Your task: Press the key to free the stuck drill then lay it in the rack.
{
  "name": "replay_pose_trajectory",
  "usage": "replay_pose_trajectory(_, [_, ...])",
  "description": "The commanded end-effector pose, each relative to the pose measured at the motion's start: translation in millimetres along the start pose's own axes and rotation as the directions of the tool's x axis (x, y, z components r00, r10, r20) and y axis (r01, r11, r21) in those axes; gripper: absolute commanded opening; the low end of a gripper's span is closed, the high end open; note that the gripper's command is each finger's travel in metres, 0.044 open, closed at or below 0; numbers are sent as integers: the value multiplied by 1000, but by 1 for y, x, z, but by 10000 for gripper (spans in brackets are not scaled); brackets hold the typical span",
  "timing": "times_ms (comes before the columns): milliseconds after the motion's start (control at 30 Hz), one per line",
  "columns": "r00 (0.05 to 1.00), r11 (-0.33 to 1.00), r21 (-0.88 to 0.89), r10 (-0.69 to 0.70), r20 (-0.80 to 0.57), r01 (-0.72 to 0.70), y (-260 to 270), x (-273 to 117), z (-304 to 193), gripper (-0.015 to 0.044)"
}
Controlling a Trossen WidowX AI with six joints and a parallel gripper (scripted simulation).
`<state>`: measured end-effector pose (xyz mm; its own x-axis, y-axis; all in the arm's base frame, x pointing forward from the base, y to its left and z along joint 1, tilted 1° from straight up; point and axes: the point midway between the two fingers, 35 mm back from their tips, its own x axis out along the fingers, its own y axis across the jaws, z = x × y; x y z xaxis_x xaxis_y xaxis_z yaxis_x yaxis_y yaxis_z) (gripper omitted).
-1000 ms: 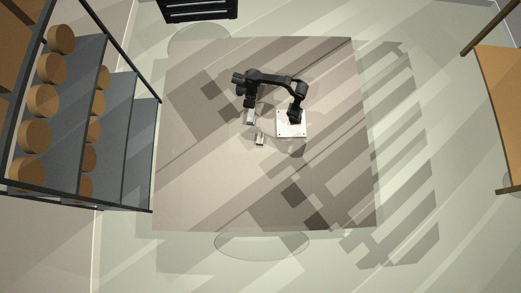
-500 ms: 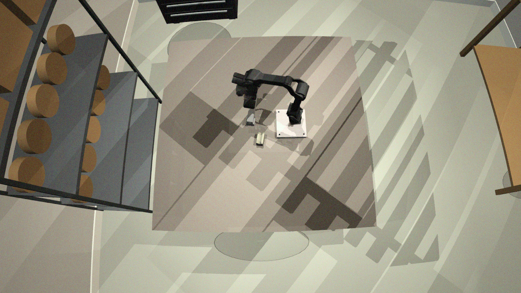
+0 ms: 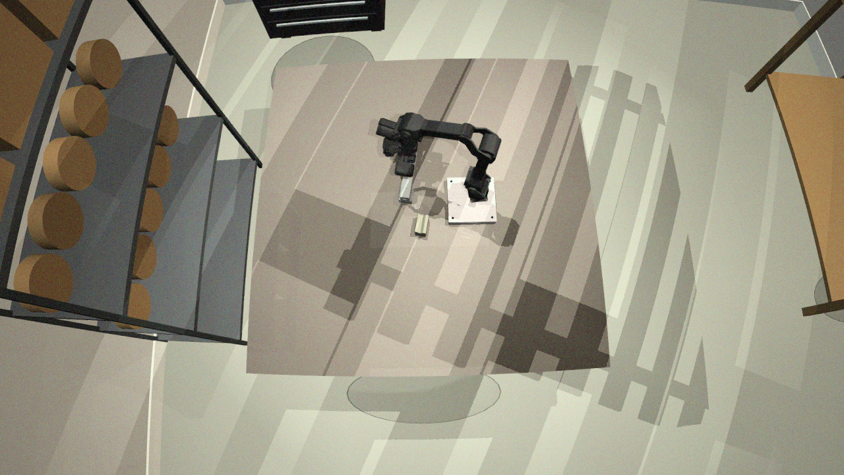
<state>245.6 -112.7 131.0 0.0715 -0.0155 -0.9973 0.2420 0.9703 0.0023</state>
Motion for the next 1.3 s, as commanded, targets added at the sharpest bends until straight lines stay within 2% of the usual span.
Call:
replay_pose_trajectory(0, [998,1000,6,-1,-65,2,-4,24,-7,0])
replay_pose_trajectory(100, [998,1000,6,-1,-65,2,-4,25,-7,0])
replay_pose_trajectory(233, [998,1000,6,-1,-65,2,-4,8,-2,105])
replay_pose_trajectory(467, [998,1000,6,-1,-65,2,-2,-53,6,289])
replay_pose_trajectory(567, [998,1000,6,-1,-65,2,-2,-55,6,367])
replay_pose_trajectory(600, [999,1000,-18,-1,-48,0,0,-45,7,394])
replay_pose_trajectory(667, [999,982,-187,1,-50,-11,16,-34,12,440])
replay_pose_trajectory(733, [999,900,-435,4,-52,-26,43,-15,18,440])
replay_pose_trajectory(800, [998,755,-654,7,-54,-41,71,2,19,440])
replay_pose_trajectory(900, [998,499,-865,9,-58,-55,106,25,15,440])
replay_pose_trajectory(1100, [998,42,-997,11,-64,-65,155,56,-2,440])
replay_pose_trajectory(1267, [998,6,-998,11,-65,-65,158,58,-4,440])
